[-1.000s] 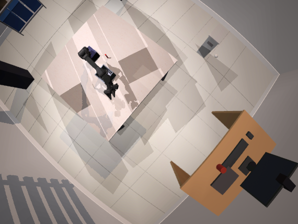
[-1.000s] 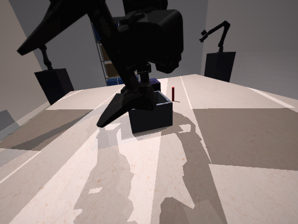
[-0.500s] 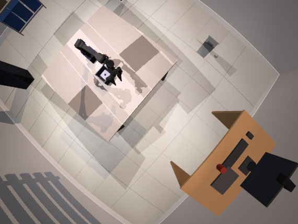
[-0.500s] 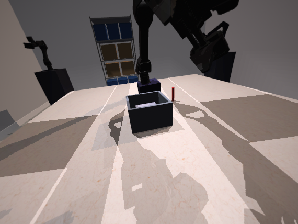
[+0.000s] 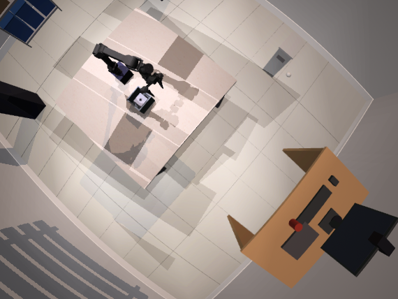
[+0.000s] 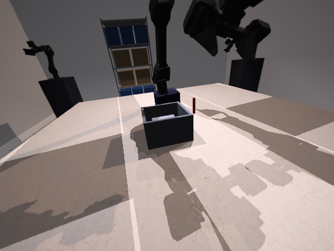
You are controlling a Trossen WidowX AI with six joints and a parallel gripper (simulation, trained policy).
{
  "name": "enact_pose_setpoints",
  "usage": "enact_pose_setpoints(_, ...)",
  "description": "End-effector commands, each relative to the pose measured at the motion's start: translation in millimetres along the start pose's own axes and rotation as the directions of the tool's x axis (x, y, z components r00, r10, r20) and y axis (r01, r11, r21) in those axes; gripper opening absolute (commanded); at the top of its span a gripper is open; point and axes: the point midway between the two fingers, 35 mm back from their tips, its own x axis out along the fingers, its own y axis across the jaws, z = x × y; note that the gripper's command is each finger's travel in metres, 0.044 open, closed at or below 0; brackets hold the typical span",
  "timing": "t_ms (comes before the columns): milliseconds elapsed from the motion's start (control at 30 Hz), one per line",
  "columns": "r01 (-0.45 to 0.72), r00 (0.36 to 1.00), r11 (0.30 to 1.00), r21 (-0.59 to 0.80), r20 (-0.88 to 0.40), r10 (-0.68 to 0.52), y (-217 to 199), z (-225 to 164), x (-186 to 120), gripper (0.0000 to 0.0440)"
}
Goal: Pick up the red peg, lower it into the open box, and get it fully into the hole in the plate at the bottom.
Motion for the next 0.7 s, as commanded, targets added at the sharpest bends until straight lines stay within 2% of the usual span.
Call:
enact_pose_setpoints(0, -0.057, 0.996, 0.992, 0.112, -0.068, 0.065, 20, -23, -20, 0.044)
enact_pose_setpoints(333, -0.07, 0.946, 0.929, 0.363, -0.272, 0.177, 56, -90, -60, 0.044)
enact_pose_setpoints(667, 0.088, 0.841, 0.839, 0.538, -0.492, 0.227, 77, -162, -102, 0.0438)
